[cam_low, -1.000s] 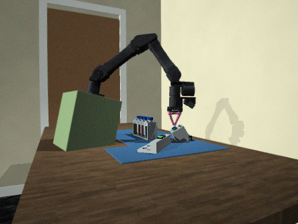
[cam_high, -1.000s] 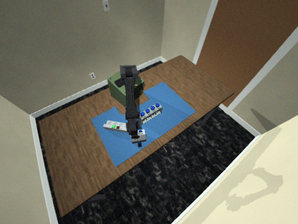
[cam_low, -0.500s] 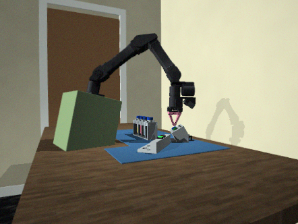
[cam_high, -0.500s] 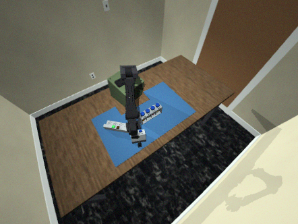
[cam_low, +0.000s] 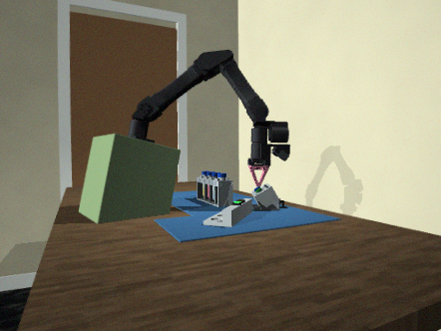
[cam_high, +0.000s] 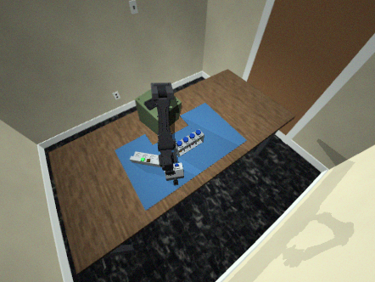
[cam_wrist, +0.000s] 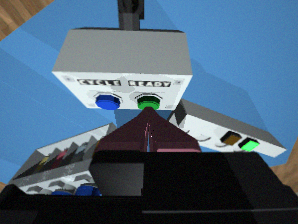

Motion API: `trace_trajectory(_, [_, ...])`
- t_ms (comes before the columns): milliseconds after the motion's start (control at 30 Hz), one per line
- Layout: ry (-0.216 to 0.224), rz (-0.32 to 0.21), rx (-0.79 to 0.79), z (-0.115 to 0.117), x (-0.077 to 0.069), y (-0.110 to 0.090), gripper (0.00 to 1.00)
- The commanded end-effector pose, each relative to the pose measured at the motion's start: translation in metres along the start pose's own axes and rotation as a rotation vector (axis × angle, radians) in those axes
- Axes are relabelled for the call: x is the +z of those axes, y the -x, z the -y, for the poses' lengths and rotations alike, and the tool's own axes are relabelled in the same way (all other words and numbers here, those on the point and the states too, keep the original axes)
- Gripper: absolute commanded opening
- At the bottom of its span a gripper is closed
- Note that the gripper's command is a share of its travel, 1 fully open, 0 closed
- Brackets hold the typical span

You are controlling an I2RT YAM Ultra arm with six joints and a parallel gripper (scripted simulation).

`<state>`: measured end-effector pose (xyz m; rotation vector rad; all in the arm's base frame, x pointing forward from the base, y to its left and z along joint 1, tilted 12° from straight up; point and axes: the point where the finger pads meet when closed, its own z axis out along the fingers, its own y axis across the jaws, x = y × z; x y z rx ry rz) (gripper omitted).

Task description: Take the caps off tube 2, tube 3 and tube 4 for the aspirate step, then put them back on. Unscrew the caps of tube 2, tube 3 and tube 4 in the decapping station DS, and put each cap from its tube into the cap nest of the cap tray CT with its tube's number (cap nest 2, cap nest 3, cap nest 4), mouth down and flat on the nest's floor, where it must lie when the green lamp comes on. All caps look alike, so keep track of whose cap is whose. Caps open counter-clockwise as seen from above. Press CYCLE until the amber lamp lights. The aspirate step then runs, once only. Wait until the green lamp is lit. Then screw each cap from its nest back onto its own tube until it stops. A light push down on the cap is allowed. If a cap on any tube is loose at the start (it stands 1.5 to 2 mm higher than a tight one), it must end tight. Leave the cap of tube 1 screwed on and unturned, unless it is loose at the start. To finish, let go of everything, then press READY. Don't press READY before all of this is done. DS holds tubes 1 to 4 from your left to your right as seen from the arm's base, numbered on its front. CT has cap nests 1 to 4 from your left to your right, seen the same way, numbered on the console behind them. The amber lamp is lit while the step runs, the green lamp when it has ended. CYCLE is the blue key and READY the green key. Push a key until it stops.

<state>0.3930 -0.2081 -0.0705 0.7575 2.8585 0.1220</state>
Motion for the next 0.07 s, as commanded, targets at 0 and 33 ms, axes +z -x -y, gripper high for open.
trace_trajectory(0, [-0.001,0.030,-0.002,0.0000,-0.0048,0.0089,0.00])
trace_trajectory(33, [-0.001,0.030,-0.002,0.0000,-0.0042,0.0089,0.00])
